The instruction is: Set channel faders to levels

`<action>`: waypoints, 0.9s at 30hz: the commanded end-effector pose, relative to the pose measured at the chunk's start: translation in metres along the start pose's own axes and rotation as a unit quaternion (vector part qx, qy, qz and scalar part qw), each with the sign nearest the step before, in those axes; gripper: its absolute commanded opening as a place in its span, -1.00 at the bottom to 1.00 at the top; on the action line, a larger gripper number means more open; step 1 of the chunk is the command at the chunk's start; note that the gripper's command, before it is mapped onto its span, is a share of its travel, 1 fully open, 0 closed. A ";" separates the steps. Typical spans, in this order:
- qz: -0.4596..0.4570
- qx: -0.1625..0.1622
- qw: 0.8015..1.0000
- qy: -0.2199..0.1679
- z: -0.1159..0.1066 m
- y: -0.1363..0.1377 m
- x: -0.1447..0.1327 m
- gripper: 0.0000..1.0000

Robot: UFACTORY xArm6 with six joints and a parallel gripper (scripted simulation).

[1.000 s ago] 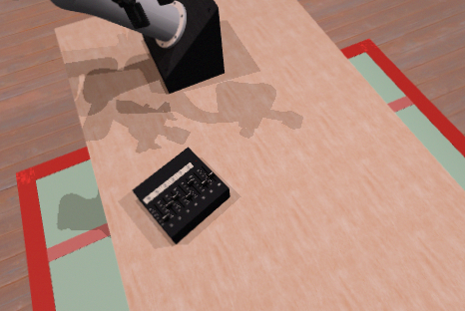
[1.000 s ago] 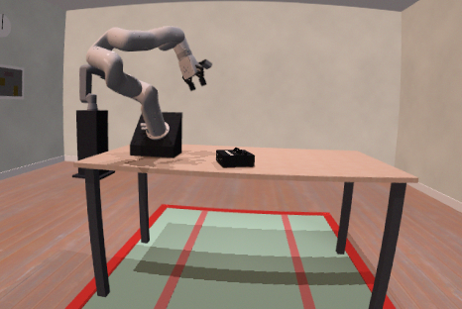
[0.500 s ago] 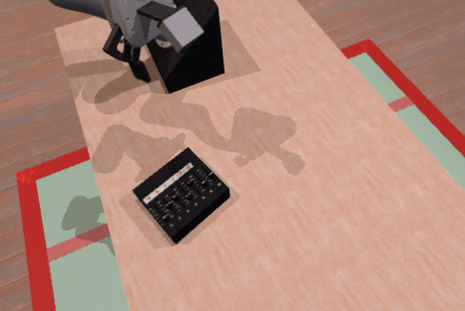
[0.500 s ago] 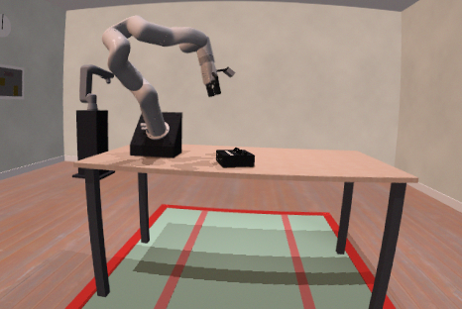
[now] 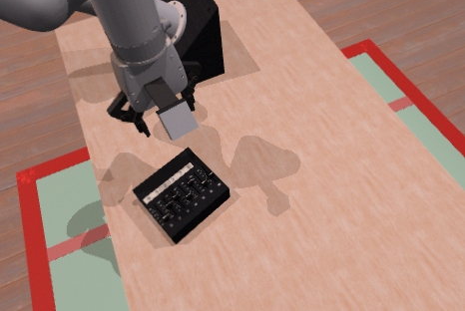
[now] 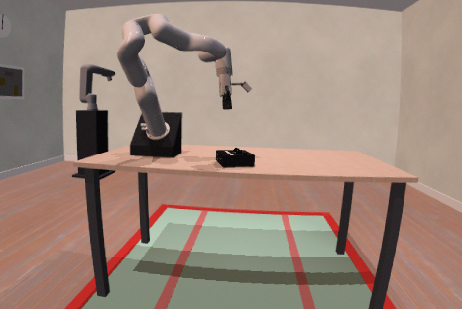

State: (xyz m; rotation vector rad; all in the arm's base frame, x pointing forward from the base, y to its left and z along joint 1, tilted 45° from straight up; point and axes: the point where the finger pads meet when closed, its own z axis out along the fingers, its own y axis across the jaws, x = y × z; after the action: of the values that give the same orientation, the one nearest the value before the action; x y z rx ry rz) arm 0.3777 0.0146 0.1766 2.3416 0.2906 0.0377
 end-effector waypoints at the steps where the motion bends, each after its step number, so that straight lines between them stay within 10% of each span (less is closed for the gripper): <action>1: 0.052 0.002 0.998 -0.028 0.035 0.017 0.021 1.00; 8: 0.101 0.003 0.993 -0.055 0.073 0.035 0.029 1.00; 27: 0.102 0.003 0.993 -0.055 0.073 0.035 0.029 1.00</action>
State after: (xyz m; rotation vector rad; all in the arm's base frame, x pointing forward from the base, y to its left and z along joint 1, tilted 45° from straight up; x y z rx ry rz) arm 0.4202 -0.0545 0.1465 2.3594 -0.0027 0.0023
